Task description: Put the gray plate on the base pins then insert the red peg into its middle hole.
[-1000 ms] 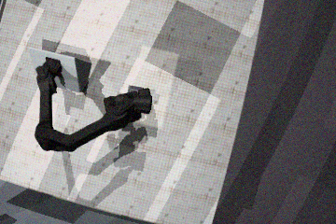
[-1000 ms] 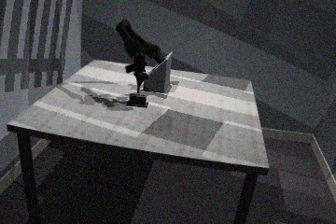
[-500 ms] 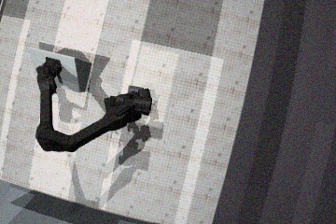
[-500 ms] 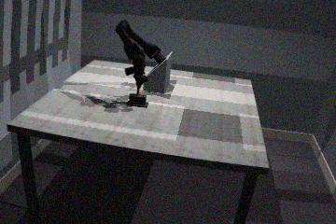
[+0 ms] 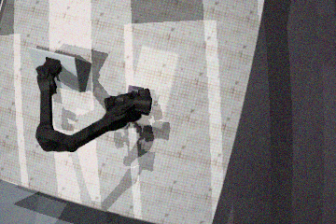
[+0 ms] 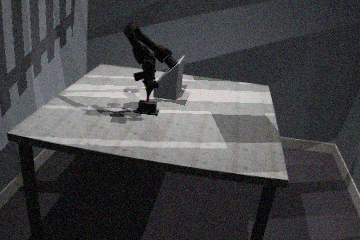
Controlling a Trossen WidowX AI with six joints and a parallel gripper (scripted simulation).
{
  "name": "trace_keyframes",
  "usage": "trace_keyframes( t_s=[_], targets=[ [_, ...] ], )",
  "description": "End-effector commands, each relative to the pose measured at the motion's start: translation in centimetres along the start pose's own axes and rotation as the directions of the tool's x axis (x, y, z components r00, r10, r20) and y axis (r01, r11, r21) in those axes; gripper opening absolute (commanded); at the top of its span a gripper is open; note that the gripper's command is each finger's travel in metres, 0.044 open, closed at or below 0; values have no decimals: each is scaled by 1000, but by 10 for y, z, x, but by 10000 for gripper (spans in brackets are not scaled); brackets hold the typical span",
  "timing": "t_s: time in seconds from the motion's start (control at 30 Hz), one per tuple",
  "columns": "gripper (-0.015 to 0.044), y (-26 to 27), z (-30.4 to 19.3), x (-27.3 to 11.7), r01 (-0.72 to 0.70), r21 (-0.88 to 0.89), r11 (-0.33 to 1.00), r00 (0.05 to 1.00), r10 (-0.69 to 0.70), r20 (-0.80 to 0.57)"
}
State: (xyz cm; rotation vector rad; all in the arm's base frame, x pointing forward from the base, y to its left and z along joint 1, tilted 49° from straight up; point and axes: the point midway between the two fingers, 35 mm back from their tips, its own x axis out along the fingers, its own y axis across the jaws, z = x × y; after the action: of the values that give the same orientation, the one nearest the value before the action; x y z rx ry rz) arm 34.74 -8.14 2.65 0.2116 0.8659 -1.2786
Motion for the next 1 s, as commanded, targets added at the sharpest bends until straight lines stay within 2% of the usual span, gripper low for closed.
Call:
trace_keyframes(
  t_s=[0.0,0.67,0.87,0.97],
  targets=[
    [0,0,-2,1,1,-1,1000,1000,-1,0],
    [0,0,-2,1,0,-1,1000,1000,0,0],
    [150,0,-2,1,0,-1,1000,1000,0,0],
    [150,0,-2,1,0,-1,1000,1000,0,0]
  ],
)
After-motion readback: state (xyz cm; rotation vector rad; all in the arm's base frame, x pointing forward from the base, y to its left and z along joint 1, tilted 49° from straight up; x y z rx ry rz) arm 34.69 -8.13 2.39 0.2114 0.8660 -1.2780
